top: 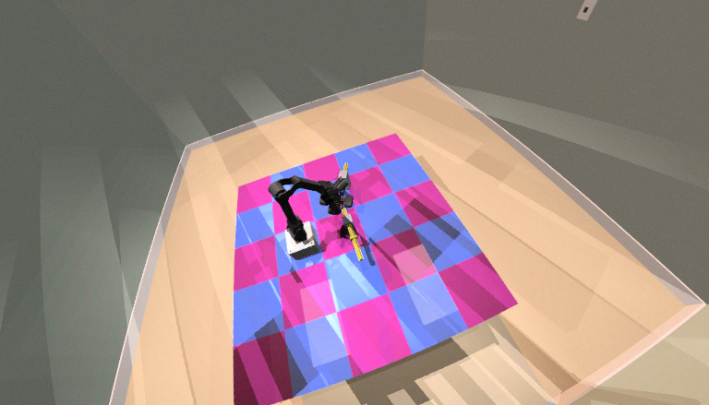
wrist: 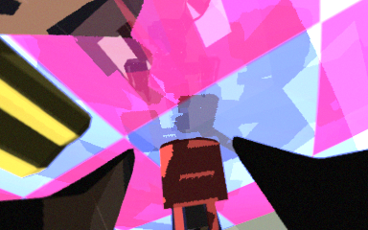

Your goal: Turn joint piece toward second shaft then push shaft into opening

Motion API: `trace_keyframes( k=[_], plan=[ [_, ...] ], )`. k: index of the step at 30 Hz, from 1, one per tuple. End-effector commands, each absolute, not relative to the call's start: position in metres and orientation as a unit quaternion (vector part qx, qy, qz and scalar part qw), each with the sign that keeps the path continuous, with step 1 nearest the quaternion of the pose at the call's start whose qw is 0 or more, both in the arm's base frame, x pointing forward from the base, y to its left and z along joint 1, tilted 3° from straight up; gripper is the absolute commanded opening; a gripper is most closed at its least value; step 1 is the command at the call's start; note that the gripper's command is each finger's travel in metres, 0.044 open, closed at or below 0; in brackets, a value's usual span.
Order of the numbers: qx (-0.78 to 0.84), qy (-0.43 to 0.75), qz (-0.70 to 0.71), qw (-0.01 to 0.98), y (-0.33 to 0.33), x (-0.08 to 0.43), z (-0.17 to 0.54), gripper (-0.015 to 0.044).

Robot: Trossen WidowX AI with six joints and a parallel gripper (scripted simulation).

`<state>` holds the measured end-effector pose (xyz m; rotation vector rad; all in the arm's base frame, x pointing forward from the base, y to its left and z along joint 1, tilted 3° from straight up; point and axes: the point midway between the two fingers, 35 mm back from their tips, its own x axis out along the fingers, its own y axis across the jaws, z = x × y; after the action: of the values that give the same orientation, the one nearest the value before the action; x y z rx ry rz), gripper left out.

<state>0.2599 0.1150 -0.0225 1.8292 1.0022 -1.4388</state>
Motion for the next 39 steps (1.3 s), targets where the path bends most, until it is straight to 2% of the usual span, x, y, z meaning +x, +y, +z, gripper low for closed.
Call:
trace_keyframes(
  k=[1, 16, 26, 39],
  plan=[
    [0.688, 0.378, -0.544, 0.297, 0.116, 0.259, -0.03, 0.044],
    [0.688, 0.378, -0.544, 0.297, 0.12, 0.262, -0.051, 0.044],
    [0.688, 0.378, -0.544, 0.297, 0.12, 0.262, -0.051, 0.0182],
    [0.688, 0.378, -0.544, 0.297, 0.12, 0.262, -0.051, 0.0182]
  ],
)
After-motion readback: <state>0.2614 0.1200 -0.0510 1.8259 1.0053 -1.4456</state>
